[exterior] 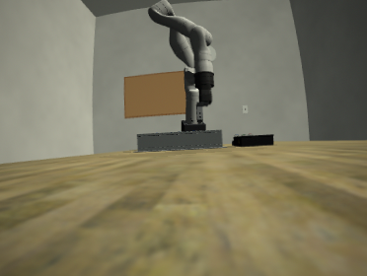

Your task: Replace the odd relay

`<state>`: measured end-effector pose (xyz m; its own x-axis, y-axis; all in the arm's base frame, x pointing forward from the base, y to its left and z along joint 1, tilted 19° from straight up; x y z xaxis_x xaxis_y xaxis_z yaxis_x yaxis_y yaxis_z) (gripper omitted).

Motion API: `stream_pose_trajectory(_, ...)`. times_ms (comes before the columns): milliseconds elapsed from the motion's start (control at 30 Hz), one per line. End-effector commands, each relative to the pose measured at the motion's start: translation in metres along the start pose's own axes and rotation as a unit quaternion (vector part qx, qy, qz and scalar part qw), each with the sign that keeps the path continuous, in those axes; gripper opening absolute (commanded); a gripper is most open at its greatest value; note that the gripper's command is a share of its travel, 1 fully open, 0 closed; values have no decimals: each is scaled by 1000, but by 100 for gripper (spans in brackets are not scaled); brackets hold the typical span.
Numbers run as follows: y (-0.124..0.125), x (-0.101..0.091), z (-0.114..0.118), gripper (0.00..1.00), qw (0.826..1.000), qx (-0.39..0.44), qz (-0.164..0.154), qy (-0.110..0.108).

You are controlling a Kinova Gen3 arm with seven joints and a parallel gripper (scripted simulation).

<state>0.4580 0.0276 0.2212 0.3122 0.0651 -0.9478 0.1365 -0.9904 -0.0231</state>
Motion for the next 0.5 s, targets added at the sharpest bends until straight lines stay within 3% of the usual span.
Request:
stream_pose_trajectory(0,-4,0,-2,0,1000,-1,0,1)
stream_pose_trajectory(467,-54,6,-18,0,1000,-8,-3,0)
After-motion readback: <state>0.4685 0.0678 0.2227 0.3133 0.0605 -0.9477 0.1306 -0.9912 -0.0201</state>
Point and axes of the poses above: the point where the finger pads meet when closed, its own x axis out along the fingers, its own z axis across the jaws, y = z × x, the point moved 9 cm from there along -x, back along the fingers, and after that the axes turned 5 degrees about -x, right-handed, at the moved point
